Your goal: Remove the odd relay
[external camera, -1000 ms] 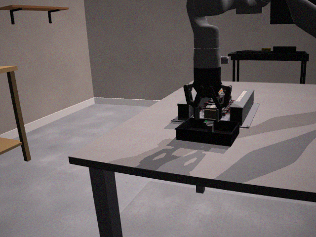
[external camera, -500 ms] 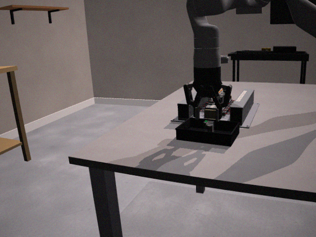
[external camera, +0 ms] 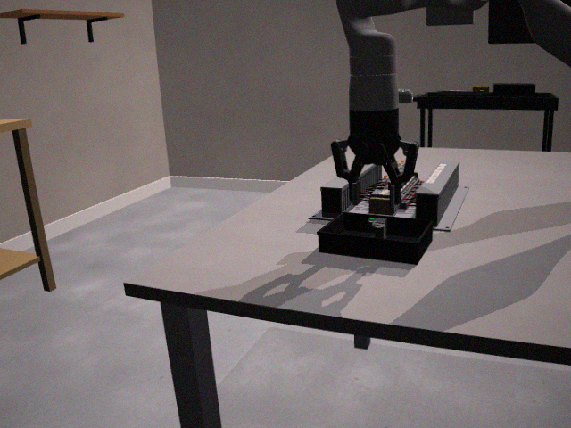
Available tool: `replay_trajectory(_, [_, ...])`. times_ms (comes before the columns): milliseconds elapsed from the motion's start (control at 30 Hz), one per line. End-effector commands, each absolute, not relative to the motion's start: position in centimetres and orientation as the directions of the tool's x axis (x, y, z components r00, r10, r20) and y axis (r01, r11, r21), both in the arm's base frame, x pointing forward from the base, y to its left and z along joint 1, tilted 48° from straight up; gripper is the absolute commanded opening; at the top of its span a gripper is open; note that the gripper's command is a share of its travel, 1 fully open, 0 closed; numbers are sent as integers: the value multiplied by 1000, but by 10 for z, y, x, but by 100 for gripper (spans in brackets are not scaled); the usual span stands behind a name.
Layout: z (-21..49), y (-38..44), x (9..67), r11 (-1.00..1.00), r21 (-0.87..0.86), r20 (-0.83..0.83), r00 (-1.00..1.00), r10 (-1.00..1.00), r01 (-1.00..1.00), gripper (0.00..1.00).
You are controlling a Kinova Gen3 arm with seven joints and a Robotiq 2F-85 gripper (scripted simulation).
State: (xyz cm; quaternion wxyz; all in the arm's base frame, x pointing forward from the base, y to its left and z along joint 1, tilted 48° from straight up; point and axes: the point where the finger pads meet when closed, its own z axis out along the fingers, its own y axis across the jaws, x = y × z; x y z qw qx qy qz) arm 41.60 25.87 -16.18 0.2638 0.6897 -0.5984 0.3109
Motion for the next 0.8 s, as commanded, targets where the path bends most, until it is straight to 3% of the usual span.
replay_trajectory(0, [-152,272,413,-148,-3,740,97,-665,-989,61])
replay_trajectory(767, [-118,309,407,-148,-3,740,97,-665,-989,61])
